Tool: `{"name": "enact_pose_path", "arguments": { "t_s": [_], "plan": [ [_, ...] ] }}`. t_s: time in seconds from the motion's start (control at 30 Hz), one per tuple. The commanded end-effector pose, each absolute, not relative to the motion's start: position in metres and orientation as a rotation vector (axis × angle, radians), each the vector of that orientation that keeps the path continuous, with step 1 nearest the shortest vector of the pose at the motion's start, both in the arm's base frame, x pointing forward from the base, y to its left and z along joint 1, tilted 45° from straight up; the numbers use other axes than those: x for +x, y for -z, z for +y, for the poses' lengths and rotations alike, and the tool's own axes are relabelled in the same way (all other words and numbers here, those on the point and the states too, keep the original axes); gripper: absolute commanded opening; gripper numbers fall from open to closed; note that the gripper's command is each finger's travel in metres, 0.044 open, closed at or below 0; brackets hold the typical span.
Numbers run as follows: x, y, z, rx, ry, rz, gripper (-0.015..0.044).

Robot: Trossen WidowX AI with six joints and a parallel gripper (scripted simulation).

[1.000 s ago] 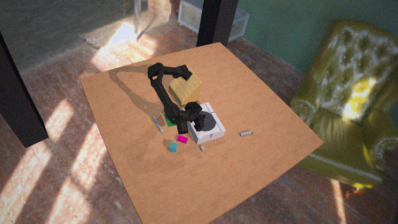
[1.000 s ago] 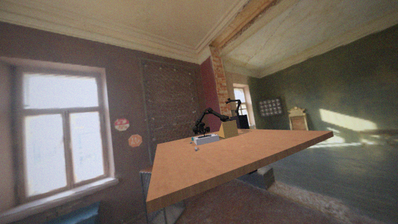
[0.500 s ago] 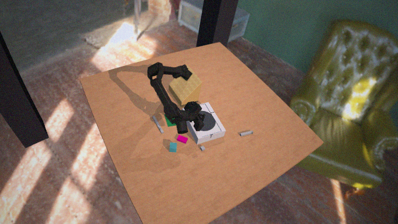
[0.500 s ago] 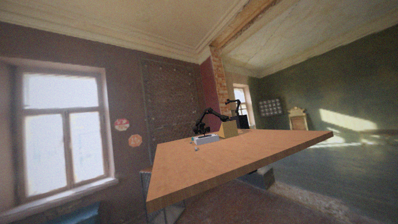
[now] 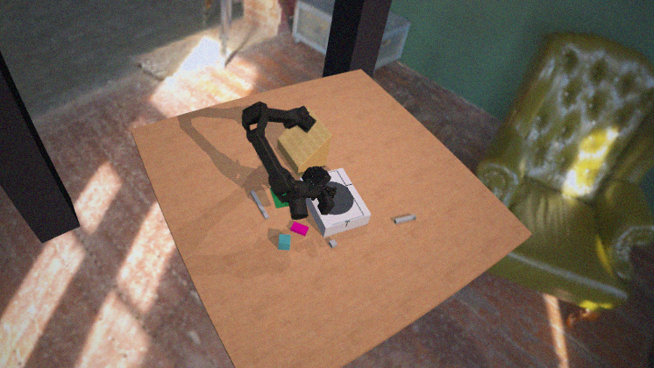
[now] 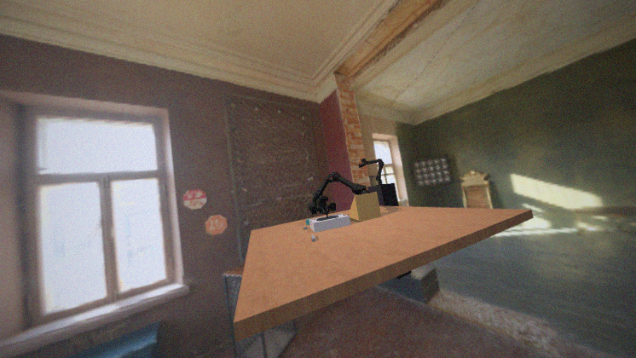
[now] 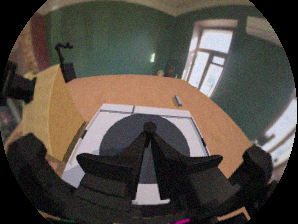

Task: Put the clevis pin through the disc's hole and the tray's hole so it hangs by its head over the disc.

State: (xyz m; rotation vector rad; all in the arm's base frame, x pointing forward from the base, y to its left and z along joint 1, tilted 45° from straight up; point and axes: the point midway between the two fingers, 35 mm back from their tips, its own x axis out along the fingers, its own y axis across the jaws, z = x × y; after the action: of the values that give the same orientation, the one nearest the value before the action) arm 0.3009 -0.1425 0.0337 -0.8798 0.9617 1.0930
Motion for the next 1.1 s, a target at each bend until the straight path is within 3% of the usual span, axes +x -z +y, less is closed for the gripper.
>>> {"name": "enact_pose_path", "arguments": {
  "t_s": [0.0,1.07],
  "plan": [
    [0.2982,-0.0329,-0.1421,-0.878,-1.098,0.963,0.0000],
    [0.2923,-0.0332,-0.1416,-0.878,-1.099,0.963,0.0000]
  ]
}}
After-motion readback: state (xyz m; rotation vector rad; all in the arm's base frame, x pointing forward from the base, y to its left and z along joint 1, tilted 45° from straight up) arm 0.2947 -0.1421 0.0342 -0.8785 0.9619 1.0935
